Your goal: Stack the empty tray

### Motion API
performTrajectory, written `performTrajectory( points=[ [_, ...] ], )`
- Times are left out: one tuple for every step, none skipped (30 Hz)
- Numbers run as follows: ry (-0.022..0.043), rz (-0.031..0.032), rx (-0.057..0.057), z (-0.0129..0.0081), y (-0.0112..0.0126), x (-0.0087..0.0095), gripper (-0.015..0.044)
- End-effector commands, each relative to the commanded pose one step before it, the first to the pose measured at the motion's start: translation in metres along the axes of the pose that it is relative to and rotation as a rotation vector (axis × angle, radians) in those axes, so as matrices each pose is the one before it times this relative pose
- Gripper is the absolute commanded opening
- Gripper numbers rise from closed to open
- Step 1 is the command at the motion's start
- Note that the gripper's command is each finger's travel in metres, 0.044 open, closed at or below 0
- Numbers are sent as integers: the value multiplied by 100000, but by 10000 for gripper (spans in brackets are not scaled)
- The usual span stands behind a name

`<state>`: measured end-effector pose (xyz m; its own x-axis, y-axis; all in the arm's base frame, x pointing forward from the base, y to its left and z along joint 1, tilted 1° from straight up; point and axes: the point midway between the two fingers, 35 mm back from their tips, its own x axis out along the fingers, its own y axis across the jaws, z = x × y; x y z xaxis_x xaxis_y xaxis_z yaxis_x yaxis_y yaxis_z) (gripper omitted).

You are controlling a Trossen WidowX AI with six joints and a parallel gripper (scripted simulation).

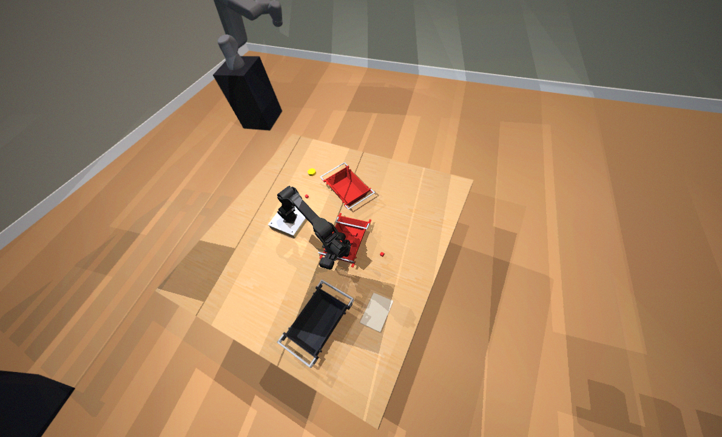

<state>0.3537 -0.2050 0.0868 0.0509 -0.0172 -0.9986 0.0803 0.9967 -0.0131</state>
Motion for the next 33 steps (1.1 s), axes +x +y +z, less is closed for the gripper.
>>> performTrajectory(
  points=[
    [151, 1201, -596, -4, 1871, 84, 80],
    [-1, 29, 1, 3, 338, 119, 80],
    [-1, 32, 1, 3, 374, 176, 80],
    [-1, 35, 1, 3, 405, 244, 80],
    [-1, 36, 1, 2, 411, 319, 80],
    [-1, 34, 1, 2, 390, 401, 80],
    [-1, 24, 1, -2, 275, 292, 80],
    [0, 17, 1, -5, 197, 207, 80],
    [0, 11, 0, -5, 124, 131, 80],
    [-1, -1, 0, 8, -14, -98, 80],
    [-1, -3, 0, 14, -26, -177, 80],
    [-2, -4, 0, 19, -37, -264, 80],
    [-2, -5, 0, 22, -50, -363, 80],
    [-2, -5, 0, 19, -53, -404, 80],
    [-1, -6, 0, 15, -57, -454, 80],
    [-1, -6, 0, 9, -61, -509, 80],
    [0, -6, 0, 0, -62, -553, 80],
    [1, -6, 0, -11, -60, -573, 80],
    [2, -5, 0, -17, -45, -459, 80],
    [1, -3, 0, -14, -26, -279, 80],
    [0, -1, 0, -5, -8, -93, 80],
    [0, 0, 0, 0, 0, 0, 80],
    [0, 0, 0, 0, 0, 0, 80],
    [521, 789, 246, 28, 118, 725, 80],
    [0, 0, 0, 0, 0, 0, 80],
    [0, 0, 0, 0, 0, 0, 80],
    [0, 0, 0, 0, 0, 0, 80],
    [0, 0, 0, 0, 0, 0, 80],
    [0, 0, 0, 0, 0, 0, 80],
    [0, 0, 0, 0, 0, 0, 80],
    [0, 0, 0, 0, 0, 0, 80],
    [0, 0, 0, 0, 0, 0, 80],
    [0, 0, 0, 0, 0, 0, 80]
  ],
)
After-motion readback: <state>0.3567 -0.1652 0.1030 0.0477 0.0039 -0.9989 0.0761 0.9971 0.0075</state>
